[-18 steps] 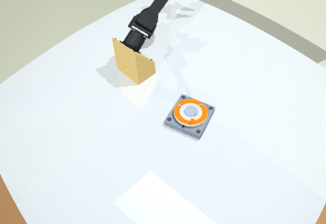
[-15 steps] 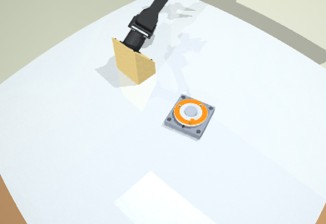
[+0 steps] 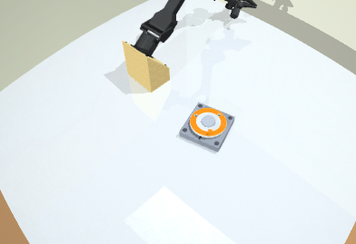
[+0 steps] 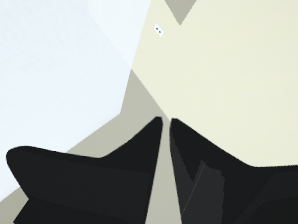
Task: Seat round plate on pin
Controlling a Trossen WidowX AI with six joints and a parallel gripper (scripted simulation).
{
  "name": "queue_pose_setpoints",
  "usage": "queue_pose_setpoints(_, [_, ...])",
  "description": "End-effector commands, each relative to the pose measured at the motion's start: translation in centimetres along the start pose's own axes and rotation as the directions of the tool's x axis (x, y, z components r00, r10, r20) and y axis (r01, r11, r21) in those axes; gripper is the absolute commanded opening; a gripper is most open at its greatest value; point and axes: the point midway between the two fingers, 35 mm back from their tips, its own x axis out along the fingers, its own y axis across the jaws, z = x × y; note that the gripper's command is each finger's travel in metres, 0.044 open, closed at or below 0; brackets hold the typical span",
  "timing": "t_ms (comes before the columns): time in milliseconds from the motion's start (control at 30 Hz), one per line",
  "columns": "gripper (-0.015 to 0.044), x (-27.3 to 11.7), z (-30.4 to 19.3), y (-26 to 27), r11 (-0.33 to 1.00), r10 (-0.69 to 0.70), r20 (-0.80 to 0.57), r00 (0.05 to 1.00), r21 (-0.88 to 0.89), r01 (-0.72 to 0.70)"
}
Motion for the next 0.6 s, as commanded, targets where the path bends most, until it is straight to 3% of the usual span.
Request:
queue_pose_setpoints(0, [0.0, 3.7, -0.9, 1.5, 1.0, -0.002, -0.022, 1.0, -0.025, 0.002])
queue_pose_setpoints(167, [0.0, 10.1, -4.9, 4.6, 0.998, 0.032, -0.091, 0.995, -0.044, -0.036])
queue_pose_setpoints(267, [0.0, 11.3, -7.3, 4.9, 1.0, 0.015, -0.125, 0.992, 0.009, -0.014])
queue_pose_setpoints(567, [0.0, 18.3, -15.4, 12.2, 0.981, 0.193, -0.169, 0.967, 0.012, -0.193])
